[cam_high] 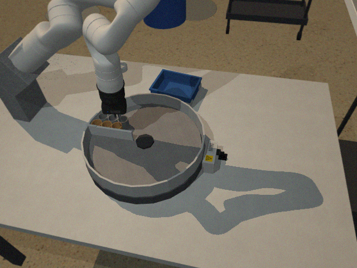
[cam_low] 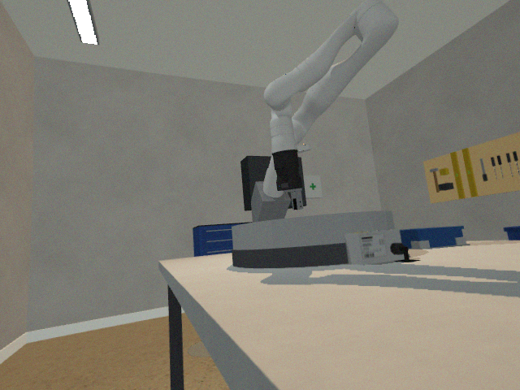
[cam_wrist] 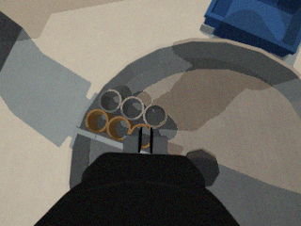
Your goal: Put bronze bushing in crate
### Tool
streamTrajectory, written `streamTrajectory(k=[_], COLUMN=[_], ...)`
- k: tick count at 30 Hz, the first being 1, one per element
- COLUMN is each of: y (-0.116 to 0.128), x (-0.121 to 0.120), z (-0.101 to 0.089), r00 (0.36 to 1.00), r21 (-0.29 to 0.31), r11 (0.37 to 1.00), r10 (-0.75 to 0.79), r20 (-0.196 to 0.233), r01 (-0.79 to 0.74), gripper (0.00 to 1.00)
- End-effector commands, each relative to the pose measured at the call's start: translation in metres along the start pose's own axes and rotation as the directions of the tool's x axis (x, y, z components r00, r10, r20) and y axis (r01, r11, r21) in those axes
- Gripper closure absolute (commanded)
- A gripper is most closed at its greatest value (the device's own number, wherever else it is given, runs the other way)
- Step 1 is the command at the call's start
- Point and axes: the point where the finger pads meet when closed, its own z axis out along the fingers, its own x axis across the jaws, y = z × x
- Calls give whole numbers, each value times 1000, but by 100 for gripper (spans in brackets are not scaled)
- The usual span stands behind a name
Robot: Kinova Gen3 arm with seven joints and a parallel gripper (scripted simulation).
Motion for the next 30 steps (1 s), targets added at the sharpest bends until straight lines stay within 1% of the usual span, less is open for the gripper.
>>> streamTrajectory(k=[1, 2, 3, 30], y=[0, 0, 0, 0], x=[-1, -1, 0, 0], z=[0, 0, 0, 0], r00=[995, 995, 1000, 1000], r21=[-127, -127, -1, -1], r11=[992, 992, 1000, 1000], r10=[3, 3, 1, 1], r20=[-96, -96, 0, 0], r01=[-15, -15, -1, -1], gripper=[66, 66, 52, 52])
